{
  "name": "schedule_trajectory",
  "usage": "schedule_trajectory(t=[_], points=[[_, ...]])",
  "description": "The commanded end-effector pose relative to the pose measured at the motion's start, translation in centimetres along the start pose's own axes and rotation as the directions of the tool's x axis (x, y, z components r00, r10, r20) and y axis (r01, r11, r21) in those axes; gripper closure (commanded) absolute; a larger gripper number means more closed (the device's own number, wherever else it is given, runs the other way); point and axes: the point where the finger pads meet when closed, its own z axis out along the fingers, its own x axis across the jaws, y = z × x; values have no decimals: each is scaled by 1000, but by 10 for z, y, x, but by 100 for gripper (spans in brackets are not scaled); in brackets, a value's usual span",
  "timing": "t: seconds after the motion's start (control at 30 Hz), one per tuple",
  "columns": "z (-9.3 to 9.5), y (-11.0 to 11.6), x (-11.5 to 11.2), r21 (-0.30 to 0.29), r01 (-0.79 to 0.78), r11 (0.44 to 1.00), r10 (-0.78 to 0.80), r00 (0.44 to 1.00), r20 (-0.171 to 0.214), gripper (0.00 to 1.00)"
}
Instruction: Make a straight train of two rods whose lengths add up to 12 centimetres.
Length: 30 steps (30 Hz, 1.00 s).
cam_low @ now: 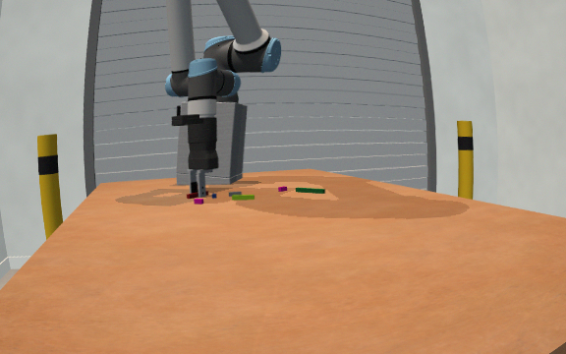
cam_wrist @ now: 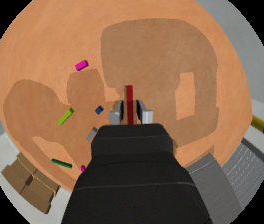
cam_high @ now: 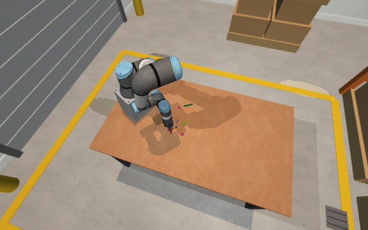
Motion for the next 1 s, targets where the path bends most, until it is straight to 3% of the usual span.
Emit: schedule_trajectory(t=[0.0,0.67,0.7,0.97], points=[[0,0,0,1,0,1000,0,1000,0,46],[0,0,0,1,0,1000,0,1000,0,46],[0,0,0,1,0,1000,0,1000,0,76],[0,0,0,1,0,1000,0,1000,0,76]])
